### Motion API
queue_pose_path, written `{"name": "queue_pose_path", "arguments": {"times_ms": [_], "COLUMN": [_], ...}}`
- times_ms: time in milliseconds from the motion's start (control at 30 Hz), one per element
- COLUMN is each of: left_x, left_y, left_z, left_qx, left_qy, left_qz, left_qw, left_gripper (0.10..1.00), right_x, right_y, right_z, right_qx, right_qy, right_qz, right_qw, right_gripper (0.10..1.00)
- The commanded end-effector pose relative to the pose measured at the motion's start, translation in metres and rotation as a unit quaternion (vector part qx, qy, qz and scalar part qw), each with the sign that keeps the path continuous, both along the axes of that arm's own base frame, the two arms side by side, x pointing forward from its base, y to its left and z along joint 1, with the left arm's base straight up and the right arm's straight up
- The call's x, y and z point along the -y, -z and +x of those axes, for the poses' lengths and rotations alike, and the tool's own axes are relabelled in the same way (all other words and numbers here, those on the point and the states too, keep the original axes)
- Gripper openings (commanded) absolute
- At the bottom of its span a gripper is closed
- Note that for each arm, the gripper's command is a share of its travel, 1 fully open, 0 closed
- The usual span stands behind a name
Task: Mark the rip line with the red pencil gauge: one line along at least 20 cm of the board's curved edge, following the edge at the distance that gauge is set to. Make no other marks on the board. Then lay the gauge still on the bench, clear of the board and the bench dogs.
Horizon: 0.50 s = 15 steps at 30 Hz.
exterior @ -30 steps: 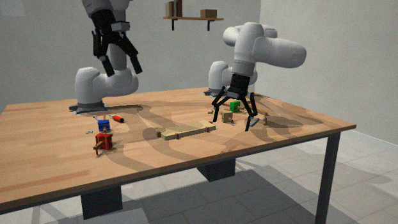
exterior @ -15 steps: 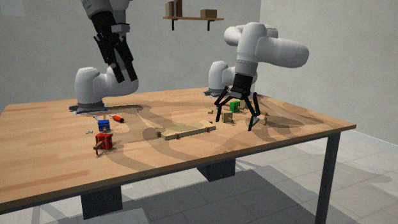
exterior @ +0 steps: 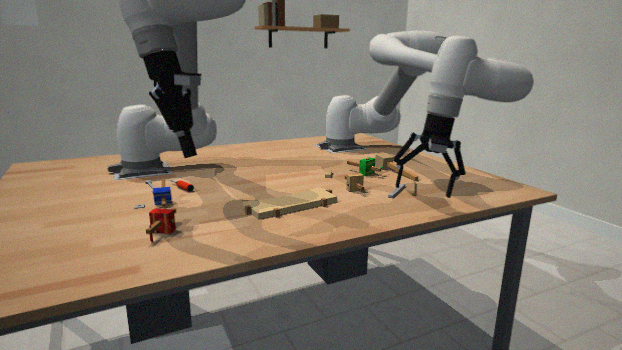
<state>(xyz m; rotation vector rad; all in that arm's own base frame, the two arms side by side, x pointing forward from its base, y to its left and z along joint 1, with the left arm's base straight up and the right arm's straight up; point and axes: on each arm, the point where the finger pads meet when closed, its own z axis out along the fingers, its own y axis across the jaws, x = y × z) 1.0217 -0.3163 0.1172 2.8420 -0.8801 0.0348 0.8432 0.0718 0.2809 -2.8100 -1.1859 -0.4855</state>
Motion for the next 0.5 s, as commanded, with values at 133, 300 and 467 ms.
{"name": "queue_pose_path", "arguments": {"times_ms": [133, 300, 467], "left_x": [-0.128, -0.196, -0.263], "left_y": [0.000, 0.001, 0.003], "left_z": [-0.009, -0.020, -0.036], "left_qx": [-0.034, -0.049, -0.064], "left_qy": [-0.089, -0.126, -0.164], "left_qz": [0.014, 0.018, 0.022], "left_qw": [0.995, 0.991, 0.984], "left_gripper": [1.000, 1.000, 1.000], "right_x": [0.018, 0.025, 0.035], "right_y": [0.074, 0.095, 0.124], "right_z": [-0.059, -0.080, -0.111], "right_qx": [-0.058, -0.076, -0.105], "right_qy": [-0.048, -0.064, -0.087], "right_qz": [-0.051, -0.066, -0.085], "right_qw": [0.996, 0.993, 0.987], "right_gripper": [0.099, 0.099, 0.099]}}
